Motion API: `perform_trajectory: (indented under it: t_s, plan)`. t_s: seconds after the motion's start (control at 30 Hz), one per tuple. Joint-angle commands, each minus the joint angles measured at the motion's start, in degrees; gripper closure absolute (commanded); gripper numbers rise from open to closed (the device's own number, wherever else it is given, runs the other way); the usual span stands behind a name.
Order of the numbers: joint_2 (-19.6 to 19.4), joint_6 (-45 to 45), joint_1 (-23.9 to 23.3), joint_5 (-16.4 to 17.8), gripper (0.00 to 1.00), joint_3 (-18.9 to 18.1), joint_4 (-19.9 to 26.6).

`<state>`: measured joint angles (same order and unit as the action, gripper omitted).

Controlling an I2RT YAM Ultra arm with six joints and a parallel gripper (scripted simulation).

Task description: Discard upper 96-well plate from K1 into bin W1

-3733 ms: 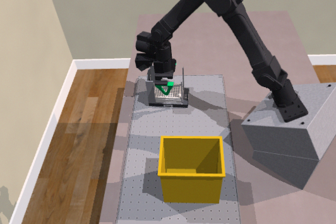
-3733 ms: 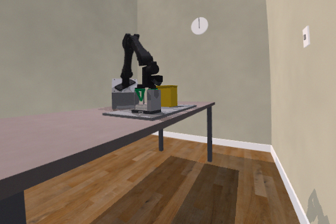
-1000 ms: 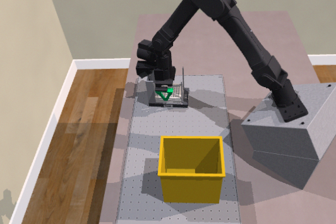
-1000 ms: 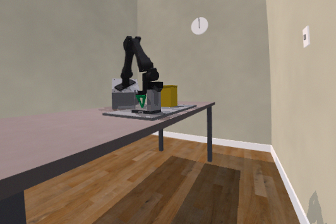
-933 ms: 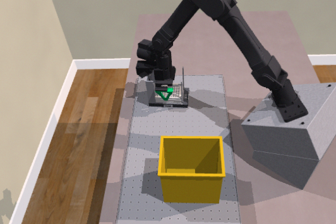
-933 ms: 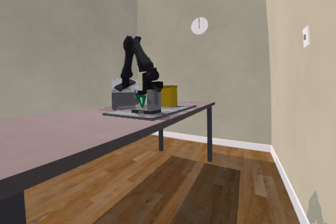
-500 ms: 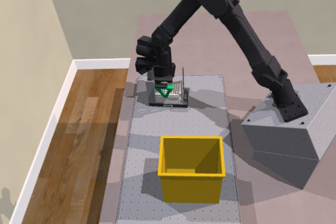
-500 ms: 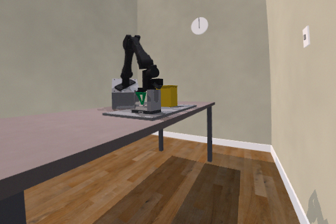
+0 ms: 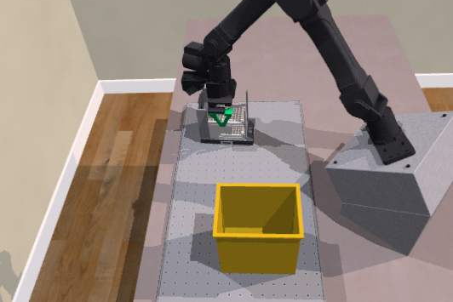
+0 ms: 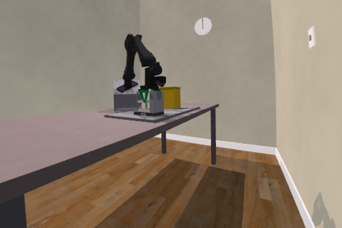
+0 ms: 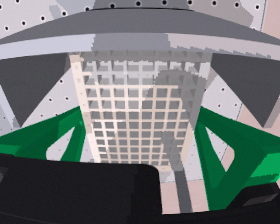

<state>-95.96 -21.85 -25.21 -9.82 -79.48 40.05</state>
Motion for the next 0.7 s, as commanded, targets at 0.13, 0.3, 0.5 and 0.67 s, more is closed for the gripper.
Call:
perform_trajectory:
  t_s: [0.13, 0.3, 0.5, 0.67]
  plan:
    - [3.13, 0.25, 0.55, -0.09, 1.00, -1.04, 2.98]
    - [4.09, 0.46, 0.80, -0.23, 1.00, -1.59, 4.52]
    - [4.80, 0.64, 1.01, -0.35, 1.00, -2.11, 5.78]
    - [5.69, 0.86, 1.28, -0.49, 1.00, -2.73, 7.33]
